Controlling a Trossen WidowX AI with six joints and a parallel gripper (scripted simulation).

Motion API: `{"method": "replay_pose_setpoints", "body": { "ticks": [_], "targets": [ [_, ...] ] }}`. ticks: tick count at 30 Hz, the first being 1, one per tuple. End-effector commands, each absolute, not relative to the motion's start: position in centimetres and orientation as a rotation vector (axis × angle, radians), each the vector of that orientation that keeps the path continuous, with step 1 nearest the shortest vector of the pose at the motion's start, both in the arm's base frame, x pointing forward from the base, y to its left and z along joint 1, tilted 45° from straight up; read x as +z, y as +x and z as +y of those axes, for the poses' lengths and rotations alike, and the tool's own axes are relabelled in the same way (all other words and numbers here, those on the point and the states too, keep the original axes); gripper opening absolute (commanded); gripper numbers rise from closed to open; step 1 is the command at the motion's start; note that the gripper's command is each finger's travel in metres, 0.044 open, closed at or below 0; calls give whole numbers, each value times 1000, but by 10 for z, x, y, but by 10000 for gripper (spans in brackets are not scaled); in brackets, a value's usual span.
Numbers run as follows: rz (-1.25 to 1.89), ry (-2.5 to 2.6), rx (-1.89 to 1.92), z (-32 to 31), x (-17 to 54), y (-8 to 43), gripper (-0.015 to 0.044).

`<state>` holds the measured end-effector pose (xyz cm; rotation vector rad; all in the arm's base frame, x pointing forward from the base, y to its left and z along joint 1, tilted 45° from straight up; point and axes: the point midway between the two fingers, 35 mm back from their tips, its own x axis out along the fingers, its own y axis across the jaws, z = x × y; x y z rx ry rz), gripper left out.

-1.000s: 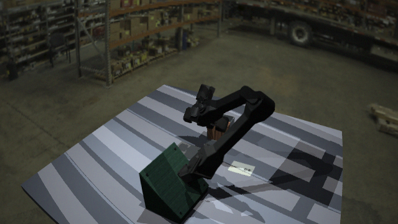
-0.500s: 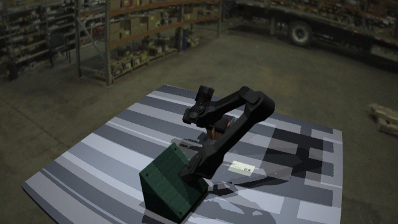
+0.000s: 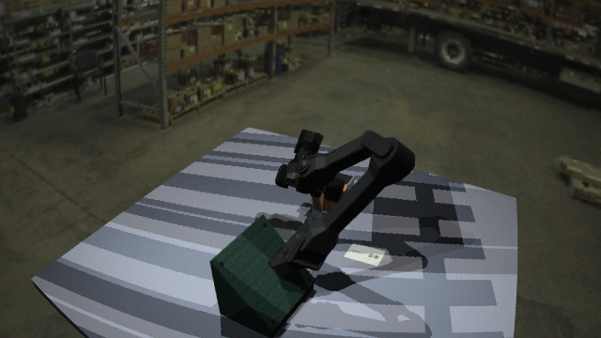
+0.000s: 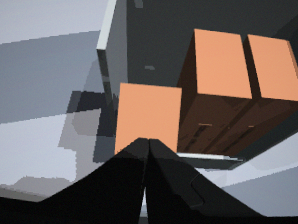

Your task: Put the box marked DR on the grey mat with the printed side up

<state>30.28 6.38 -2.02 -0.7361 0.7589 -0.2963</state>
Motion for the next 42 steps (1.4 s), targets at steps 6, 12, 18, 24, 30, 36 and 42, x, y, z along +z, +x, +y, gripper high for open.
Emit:
{"method": "replay_pose_setpoints", "body": {
  "ticks": [6, 12, 18, 24, 30, 36, 42],
  "targets": [
    [766, -738, -307, 60, -21, 302, 0],
    [766, -737, -306, 65, -17, 302, 0],
    [766, -737, -306, 69, -13, 302, 0],
    [768, -737, -306, 69, -12, 282, 0],
    [773, -741, -301, 69, -14, 284, 0],
    [773, -741, -301, 69, -14, 284, 0],
    [773, -726, -307, 69, -14, 284, 53]
  ]
}}
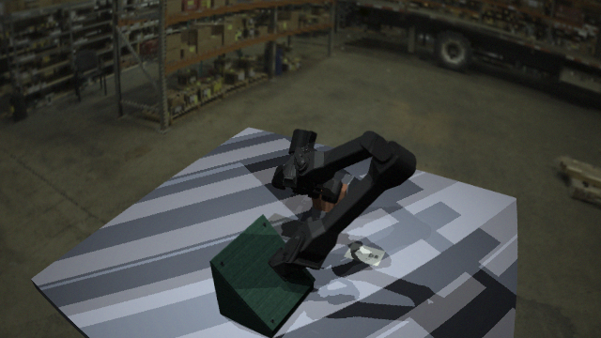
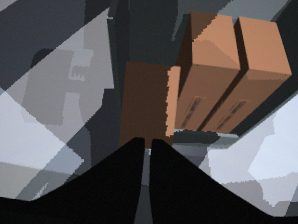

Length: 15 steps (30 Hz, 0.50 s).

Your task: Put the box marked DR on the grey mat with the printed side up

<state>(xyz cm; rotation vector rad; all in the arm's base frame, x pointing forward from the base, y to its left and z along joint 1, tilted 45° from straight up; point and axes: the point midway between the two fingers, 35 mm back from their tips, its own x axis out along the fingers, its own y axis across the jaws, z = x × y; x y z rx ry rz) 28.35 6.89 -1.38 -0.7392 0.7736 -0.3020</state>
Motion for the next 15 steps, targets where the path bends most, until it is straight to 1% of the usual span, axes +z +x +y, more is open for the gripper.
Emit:
{"method": "replay_pose_setpoints", "body": {
  "ticks": [1, 7, 15],
  "targets": [
    [772, -706, -315, 70, -14, 284, 79],
    [764, -566, -375, 72, -14, 287, 236],
    [747, -380, -458, 76, -13, 290, 242]
  ]
}}
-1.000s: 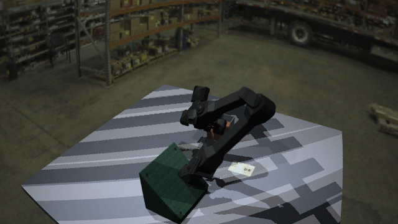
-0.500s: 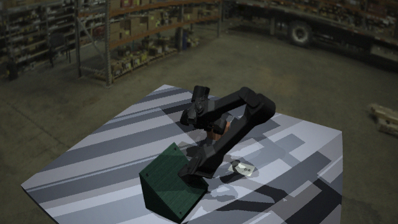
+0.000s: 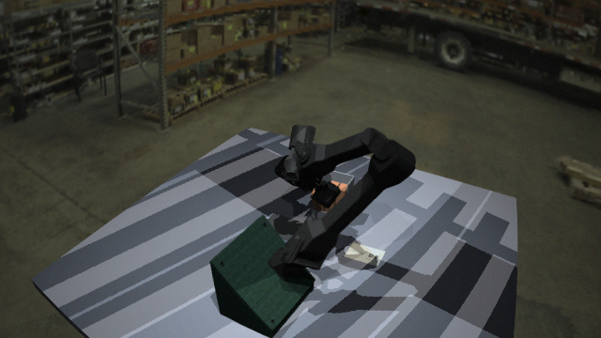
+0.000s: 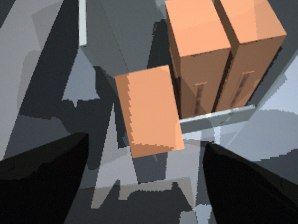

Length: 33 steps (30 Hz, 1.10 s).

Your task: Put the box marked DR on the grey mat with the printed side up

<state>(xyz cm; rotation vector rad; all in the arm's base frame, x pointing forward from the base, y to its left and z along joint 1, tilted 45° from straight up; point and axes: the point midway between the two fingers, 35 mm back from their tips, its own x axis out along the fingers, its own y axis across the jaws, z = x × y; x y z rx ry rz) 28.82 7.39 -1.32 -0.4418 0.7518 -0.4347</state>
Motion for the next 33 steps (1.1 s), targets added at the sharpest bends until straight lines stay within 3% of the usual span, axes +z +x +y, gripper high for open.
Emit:
{"method": "replay_pose_setpoints", "body": {
  "ticks": [1, 33],
  "targets": [
    [744, -357, -468, 76, -13, 290, 242],
    [584, 360, -828, 86, -3, 297, 242]
  ]
}}
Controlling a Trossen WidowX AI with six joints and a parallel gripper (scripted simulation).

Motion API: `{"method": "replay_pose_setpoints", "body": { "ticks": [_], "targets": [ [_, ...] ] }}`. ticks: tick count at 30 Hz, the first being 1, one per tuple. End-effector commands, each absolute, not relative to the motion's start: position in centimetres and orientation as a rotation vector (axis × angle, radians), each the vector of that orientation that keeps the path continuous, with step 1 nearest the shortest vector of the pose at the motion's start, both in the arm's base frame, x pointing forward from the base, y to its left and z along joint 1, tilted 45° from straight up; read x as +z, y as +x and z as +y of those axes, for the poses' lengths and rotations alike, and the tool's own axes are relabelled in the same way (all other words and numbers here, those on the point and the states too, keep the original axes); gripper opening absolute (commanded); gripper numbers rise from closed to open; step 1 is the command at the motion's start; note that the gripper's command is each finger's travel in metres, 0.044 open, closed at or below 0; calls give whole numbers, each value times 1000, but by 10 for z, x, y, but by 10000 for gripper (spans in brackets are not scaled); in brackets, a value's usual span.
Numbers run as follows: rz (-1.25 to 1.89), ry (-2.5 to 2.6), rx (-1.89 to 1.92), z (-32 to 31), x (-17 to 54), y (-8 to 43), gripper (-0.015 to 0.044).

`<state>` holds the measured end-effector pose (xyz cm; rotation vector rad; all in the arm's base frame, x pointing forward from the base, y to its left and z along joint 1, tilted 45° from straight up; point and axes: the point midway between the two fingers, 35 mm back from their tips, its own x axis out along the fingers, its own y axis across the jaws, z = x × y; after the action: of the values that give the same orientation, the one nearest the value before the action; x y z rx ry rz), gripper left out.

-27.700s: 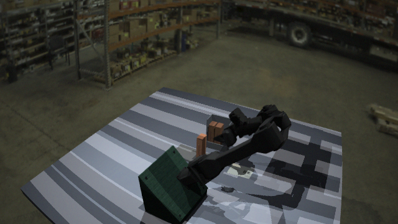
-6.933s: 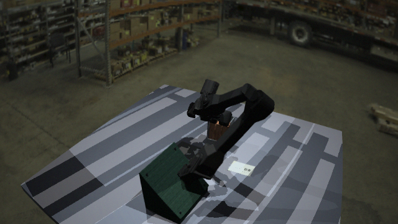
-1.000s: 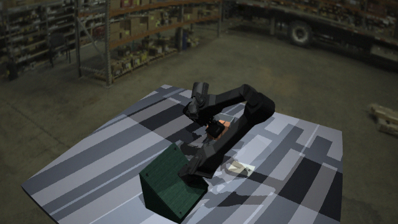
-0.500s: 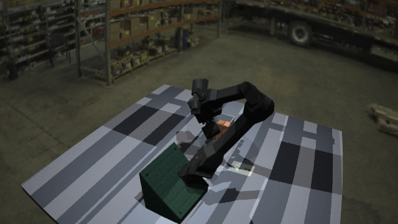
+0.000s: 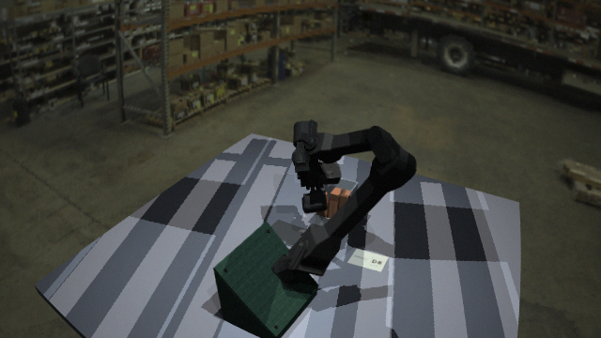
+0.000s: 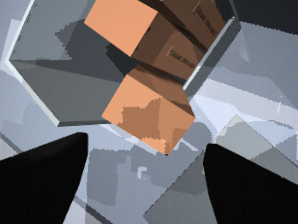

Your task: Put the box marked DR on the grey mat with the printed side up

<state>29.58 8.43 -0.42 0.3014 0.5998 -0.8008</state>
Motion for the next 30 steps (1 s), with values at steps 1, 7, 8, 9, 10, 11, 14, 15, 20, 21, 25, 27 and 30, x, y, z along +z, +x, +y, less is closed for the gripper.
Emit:
{"method": "replay_pose_setpoints", "body": {
  "ticks": [1, 7, 8, 9, 10, 11, 14, 15, 20, 21, 25, 27, 30],
  "targets": [
    [576, 382, -839, 86, -3, 297, 242],
    [526, 511, -908, 87, 1, 297, 242],
    [517, 532, -919, 88, 1, 297, 242],
    [508, 553, -931, 88, 2, 298, 242],
    [498, 574, -942, 88, 2, 298, 242],
    [488, 595, -953, 88, 3, 298, 242],
    [458, 658, -987, 89, 5, 298, 242],
    [448, 679, -998, 89, 6, 298, 242],
    [432, 710, -1015, 89, 7, 298, 242],
    [432, 710, -1015, 89, 6, 298, 242],
    [432, 710, -1015, 87, 4, 300, 242],
    [433, 711, -1014, 85, 2, 301, 242],
    [433, 711, -1014, 82, -1, 304, 242]
  ]
}}
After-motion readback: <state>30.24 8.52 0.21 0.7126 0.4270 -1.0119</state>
